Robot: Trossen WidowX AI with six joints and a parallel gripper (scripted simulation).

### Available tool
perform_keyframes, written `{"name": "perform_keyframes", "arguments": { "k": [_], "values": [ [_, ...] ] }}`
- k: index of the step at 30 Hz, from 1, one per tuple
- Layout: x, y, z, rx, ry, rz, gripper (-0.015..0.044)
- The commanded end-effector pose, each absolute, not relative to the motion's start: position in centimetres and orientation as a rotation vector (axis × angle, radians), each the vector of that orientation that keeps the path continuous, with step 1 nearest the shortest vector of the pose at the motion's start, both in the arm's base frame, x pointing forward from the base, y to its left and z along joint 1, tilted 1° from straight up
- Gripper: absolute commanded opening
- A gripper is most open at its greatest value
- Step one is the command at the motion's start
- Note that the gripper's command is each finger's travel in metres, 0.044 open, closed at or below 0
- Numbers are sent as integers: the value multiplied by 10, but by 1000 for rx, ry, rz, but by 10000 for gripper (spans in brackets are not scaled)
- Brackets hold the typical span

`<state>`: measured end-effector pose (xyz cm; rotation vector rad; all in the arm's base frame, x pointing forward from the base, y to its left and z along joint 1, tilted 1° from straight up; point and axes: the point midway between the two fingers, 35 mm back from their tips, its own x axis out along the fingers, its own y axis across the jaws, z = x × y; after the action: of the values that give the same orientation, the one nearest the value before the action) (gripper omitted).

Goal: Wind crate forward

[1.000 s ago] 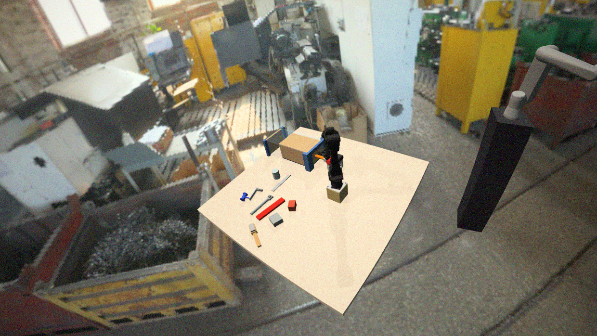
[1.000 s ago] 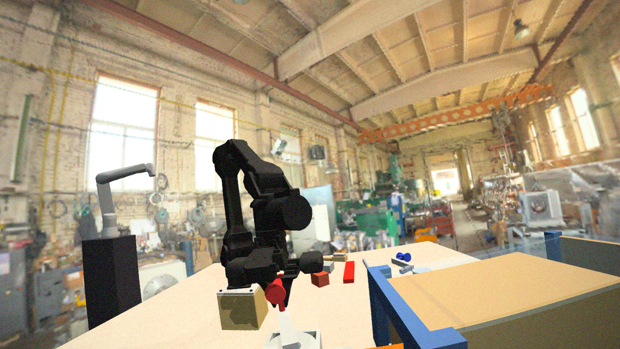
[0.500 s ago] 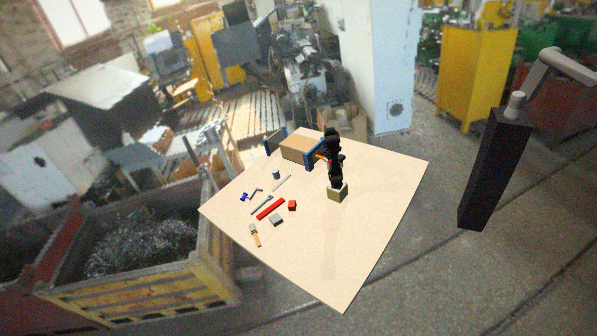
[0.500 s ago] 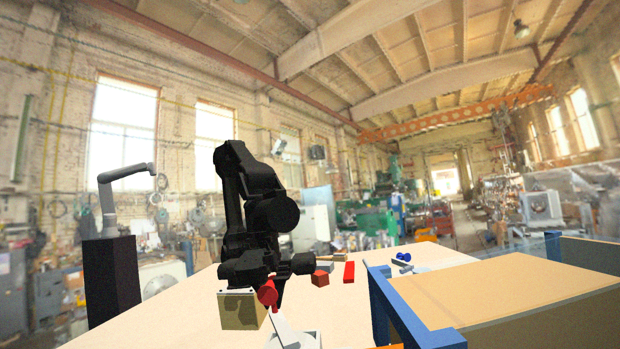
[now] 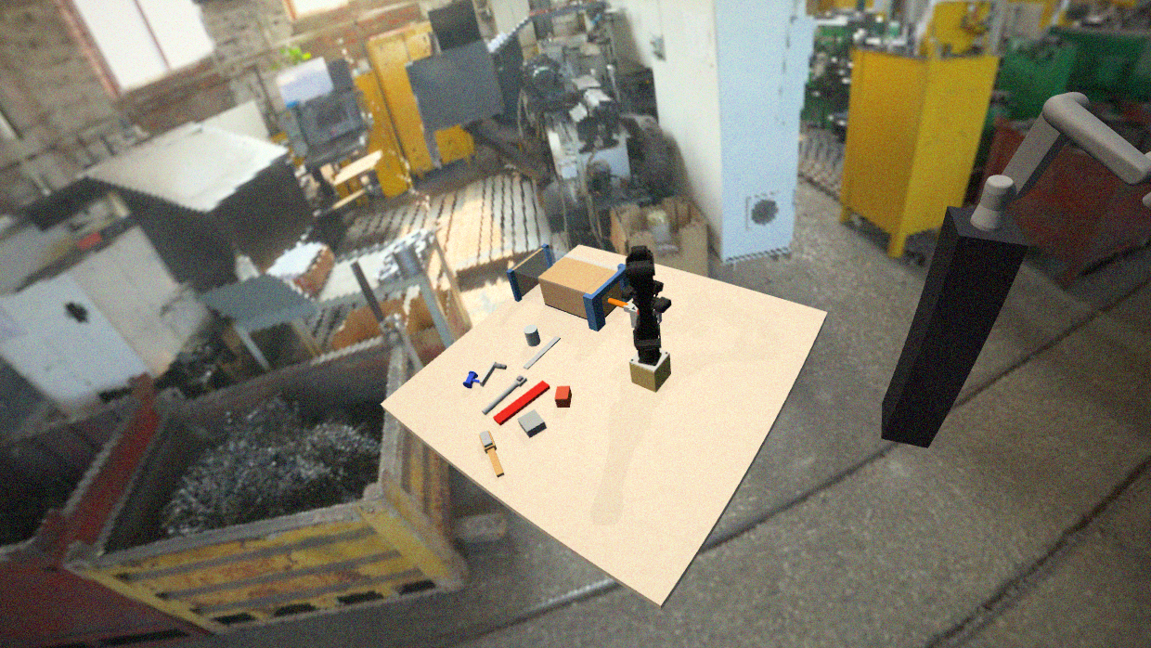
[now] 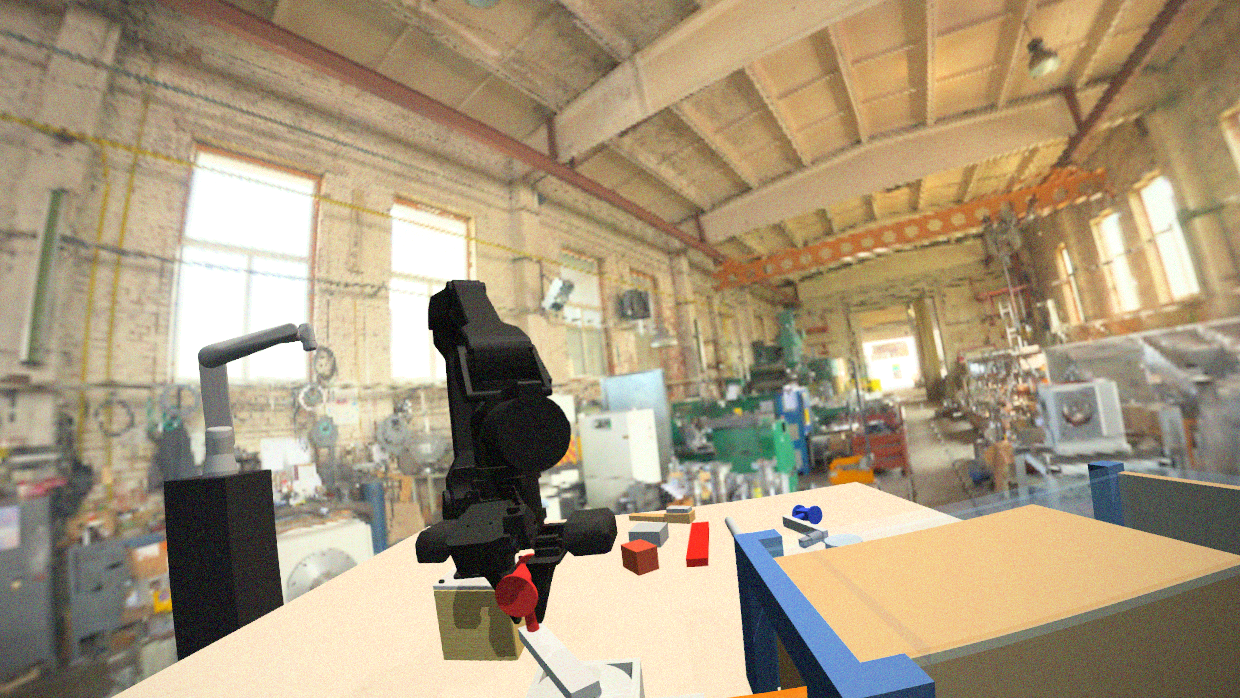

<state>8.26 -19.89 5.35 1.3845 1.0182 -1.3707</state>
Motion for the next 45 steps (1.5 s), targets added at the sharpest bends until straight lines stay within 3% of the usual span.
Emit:
{"name": "perform_keyframes", "arguments": {
  "k": [1,45],
  "values": [
    [72,-200,54,1380,1034,-1399,0],
    [38,-237,55,1375,1033,-1403,0]
  ]
}}
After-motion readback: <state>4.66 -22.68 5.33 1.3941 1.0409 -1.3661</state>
